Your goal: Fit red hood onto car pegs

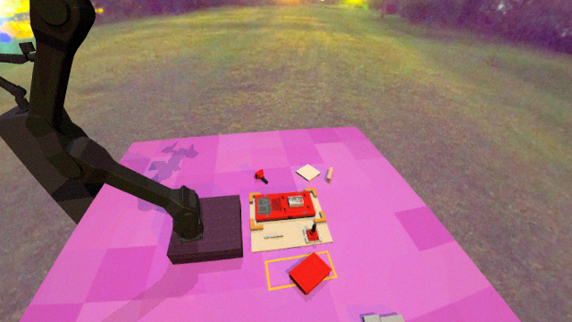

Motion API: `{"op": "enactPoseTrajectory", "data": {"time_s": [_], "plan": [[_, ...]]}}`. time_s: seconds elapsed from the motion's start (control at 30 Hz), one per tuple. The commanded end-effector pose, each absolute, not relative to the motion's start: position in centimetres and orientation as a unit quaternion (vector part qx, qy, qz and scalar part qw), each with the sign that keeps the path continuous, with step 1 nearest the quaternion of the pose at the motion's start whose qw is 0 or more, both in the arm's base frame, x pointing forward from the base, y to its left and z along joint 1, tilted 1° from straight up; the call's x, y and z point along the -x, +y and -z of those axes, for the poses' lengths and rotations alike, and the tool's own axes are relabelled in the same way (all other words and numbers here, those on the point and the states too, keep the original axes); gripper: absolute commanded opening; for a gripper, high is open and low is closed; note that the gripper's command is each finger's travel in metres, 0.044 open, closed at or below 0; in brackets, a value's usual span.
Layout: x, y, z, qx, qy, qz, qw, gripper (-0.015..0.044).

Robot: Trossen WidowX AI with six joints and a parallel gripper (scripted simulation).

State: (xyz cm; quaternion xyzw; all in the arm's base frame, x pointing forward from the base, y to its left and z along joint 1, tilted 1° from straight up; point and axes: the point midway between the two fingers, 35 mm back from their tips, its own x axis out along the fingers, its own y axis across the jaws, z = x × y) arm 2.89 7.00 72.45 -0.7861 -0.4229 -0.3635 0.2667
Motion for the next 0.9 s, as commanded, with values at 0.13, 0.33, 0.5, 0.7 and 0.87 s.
{"op": "enactPoseTrajectory", "data": {"time_s": [0.13,0.33,0.5,0.7,0.87], "plan": [[-11.2,6.3,-70.2,0.813,-0.377,0.273,0.349,0.0440],[-17.9,5.0,-67.6,0.822,-0.325,0.202,0.422,0.0440],[-22.3,3.5,-65.3,0.813,-0.285,0.158,0.482,0.0440],[-27.8,1.1,-61.4,0.800,-0.215,0.103,0.551,0.0440],[-31.4,-1.2,-57.9,0.783,-0.150,0.065,0.601,0.0440]]}}
